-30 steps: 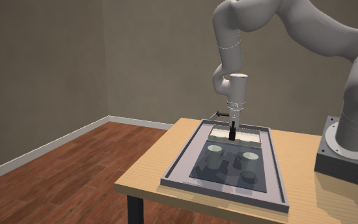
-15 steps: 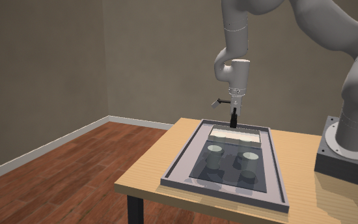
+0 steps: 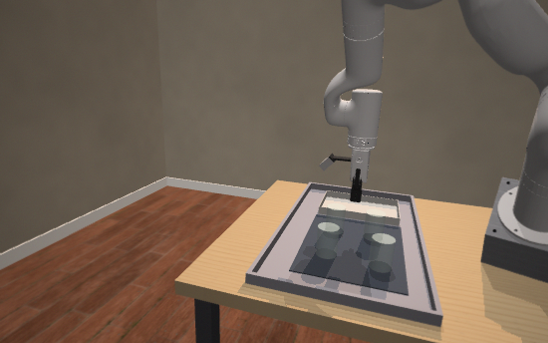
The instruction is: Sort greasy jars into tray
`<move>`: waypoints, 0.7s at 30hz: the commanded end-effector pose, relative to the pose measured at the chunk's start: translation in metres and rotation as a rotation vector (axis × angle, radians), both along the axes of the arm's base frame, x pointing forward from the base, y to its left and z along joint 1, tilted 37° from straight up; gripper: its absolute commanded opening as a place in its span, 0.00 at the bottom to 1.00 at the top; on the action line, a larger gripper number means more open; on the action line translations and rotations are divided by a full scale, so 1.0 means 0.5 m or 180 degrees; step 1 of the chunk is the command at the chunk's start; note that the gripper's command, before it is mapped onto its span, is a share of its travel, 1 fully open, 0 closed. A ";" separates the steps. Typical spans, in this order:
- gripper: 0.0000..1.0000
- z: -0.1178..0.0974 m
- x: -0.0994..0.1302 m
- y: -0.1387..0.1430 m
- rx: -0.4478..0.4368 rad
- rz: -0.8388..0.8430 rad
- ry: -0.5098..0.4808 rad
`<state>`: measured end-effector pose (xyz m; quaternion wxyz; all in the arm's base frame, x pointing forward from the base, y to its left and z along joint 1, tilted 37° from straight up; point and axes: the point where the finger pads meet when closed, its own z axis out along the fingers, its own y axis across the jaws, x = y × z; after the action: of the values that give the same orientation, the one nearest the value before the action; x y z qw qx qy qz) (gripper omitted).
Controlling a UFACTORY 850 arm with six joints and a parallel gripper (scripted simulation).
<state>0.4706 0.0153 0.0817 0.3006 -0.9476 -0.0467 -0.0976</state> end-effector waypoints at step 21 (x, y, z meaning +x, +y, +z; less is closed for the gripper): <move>0.00 0.050 -0.011 0.183 -0.0012 -0.0009 -0.0007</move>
<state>0.4619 0.1010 0.1141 0.2984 -0.9484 -0.0458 -0.0966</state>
